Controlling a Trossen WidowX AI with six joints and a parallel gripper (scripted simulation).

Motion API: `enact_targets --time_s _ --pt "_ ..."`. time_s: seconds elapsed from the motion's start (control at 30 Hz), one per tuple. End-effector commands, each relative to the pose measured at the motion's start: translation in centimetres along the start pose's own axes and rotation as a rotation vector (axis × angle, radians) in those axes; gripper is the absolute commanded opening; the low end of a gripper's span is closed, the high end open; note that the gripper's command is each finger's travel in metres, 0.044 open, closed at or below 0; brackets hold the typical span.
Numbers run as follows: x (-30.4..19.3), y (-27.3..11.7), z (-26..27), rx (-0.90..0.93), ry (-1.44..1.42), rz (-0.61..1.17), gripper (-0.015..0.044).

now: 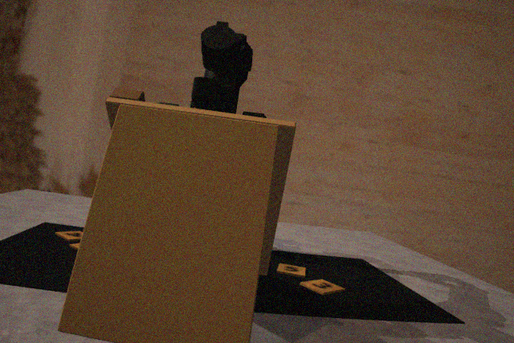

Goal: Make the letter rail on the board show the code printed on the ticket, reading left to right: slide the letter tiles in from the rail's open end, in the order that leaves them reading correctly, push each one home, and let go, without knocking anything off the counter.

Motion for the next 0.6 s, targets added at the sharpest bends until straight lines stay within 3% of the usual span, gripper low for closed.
enact_targets --time_s 0.0,0.17,0.57 --pt "1.5 0.3 1.4 -0.053 0.004 0.165 0.0" --pt "2.6 0.7 2.9 -0.115 -0.001 0.339 0.0" --pt "2.6 1.0 2.9 -0.118 -0.001 0.345 0.0"
Point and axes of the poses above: the point midway between the two fingers, 35 mm back from their tips, its own y axis out along the fingers, its own z axis across the jaws, x = y × z, the point moved 6 cm from there along -y, back along the fingers, and after that the axes turned 15 degrees about y, right-handed, at the moved point
